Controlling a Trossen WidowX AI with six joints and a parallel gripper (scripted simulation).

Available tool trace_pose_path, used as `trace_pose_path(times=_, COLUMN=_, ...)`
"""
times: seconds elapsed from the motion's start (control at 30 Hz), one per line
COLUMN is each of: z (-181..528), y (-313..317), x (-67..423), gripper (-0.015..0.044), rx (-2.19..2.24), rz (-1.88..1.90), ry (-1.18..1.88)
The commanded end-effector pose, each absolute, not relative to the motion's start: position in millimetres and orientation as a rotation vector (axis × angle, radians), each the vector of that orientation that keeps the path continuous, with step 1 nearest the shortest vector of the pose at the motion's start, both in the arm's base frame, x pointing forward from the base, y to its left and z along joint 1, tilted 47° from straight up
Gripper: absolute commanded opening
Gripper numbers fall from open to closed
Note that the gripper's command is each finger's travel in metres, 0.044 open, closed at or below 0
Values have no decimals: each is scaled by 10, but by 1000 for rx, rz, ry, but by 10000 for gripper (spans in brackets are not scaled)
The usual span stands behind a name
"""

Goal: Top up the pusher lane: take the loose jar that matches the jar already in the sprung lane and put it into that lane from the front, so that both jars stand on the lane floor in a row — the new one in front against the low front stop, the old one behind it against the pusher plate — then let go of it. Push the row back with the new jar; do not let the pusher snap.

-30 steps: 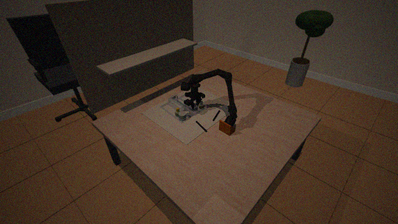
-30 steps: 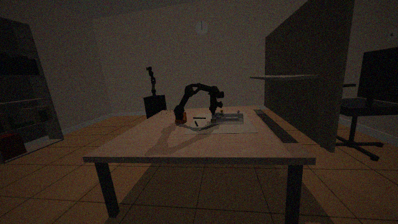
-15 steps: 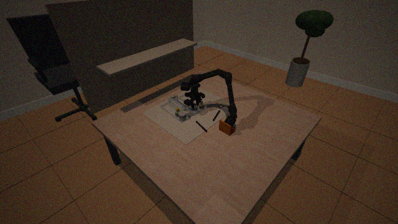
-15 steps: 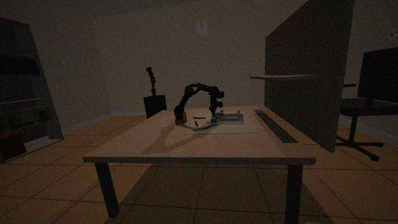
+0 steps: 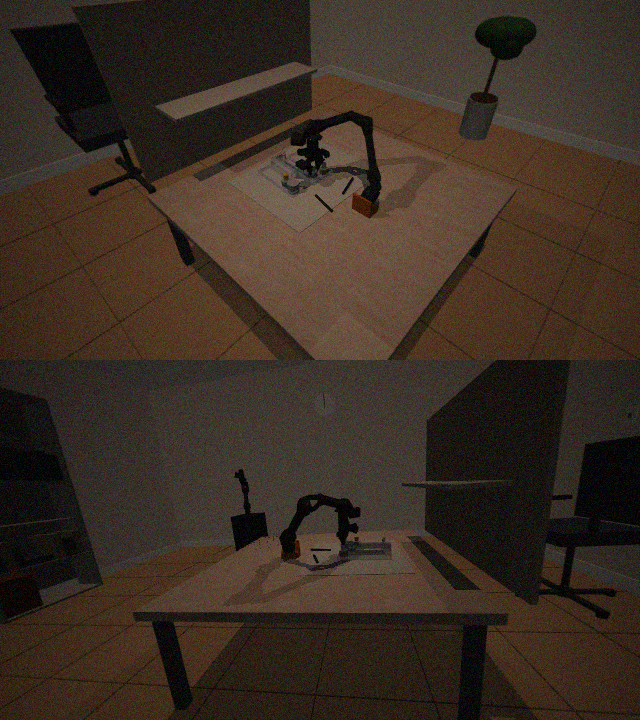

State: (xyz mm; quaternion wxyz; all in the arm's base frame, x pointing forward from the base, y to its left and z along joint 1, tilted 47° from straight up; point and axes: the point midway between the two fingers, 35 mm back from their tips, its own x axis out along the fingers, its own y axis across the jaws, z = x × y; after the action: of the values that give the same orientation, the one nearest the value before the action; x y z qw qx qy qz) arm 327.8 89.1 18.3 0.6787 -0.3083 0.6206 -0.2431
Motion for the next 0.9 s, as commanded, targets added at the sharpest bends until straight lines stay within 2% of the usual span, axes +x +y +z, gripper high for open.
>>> trace_pose_path(times=0.0, z=210, y=894, x=3343, gripper=0, rx=-697, rz=-549, ry=1367)
trace_pose_path(times=0.87, z=161, y=844, x=3358, gripper=0, rx=-697, rz=-549, ry=1367)
